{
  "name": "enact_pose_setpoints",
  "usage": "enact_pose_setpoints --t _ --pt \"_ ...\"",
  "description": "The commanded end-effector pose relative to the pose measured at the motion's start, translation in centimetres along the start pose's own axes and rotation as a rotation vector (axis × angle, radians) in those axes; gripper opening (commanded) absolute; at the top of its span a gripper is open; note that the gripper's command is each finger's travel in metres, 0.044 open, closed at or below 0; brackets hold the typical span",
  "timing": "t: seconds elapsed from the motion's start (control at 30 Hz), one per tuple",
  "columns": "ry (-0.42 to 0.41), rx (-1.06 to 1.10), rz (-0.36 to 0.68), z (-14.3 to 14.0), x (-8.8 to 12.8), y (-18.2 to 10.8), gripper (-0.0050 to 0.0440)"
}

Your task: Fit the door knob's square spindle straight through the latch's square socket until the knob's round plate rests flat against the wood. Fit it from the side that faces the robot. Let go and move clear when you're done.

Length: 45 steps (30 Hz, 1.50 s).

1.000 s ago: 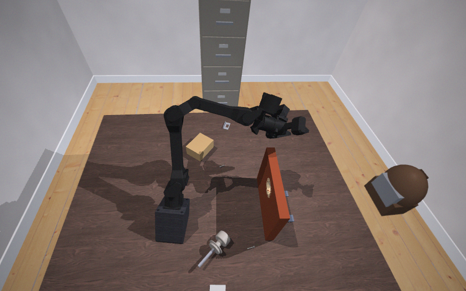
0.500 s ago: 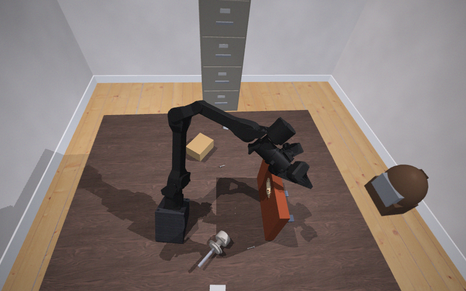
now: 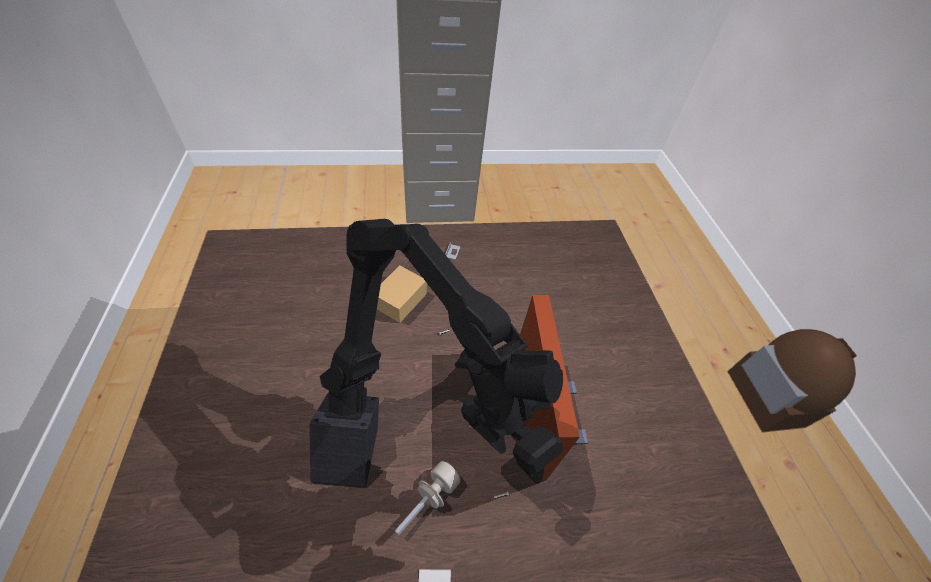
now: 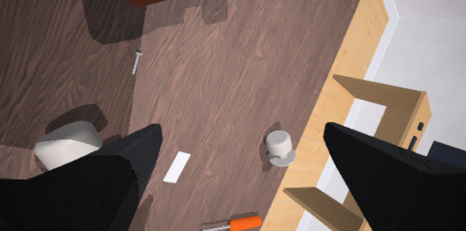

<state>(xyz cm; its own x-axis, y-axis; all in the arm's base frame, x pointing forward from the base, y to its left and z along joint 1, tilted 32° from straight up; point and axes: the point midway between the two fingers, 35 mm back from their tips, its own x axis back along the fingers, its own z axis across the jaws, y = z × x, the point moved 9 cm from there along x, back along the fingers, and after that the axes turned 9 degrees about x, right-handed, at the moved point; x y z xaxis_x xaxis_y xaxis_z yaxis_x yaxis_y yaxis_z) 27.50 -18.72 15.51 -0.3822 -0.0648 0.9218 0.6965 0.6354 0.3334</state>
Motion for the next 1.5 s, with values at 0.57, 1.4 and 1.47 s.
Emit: enact_pose_setpoints --t 0.57,1.4,1.47 --pt "0.593 0.235 -0.148 8.3 -6.3 -6.2 0.044" --pt "0.572 0.233 -0.141 8.0 -6.0 -6.1 0.0008" --pt "0.572 0.233 -0.141 8.0 -6.0 -6.1 0.0008"
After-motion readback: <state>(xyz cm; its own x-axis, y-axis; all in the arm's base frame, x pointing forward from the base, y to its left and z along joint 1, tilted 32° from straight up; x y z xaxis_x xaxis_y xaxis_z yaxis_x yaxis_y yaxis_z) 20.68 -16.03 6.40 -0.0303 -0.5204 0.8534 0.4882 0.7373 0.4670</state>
